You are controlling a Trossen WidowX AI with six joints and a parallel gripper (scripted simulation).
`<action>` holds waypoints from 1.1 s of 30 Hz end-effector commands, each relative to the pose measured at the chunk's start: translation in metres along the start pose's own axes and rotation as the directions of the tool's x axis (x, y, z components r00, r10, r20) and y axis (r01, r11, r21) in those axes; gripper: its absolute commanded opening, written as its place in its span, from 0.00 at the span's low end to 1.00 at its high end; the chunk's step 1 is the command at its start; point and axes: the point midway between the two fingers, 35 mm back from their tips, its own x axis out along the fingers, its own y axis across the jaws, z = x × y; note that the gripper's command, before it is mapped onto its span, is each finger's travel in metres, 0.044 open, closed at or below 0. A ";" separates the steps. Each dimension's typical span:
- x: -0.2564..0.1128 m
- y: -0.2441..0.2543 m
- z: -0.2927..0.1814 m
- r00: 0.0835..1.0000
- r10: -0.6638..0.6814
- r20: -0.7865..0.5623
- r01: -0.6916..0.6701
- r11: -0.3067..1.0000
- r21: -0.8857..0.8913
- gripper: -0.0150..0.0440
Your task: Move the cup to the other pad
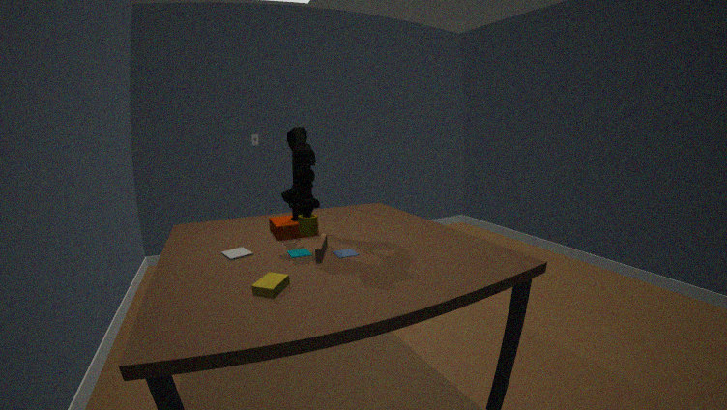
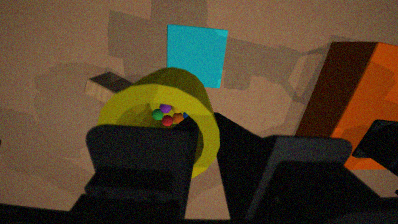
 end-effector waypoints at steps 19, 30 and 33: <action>-0.003 -0.020 0.034 1.000 0.002 0.006 -0.002 1.000 -0.003 0.25; 0.012 -0.019 0.035 1.000 0.002 0.006 -0.002 1.000 -0.003 0.25; 0.016 -0.019 0.035 1.000 0.002 0.006 -0.002 1.000 -0.003 0.25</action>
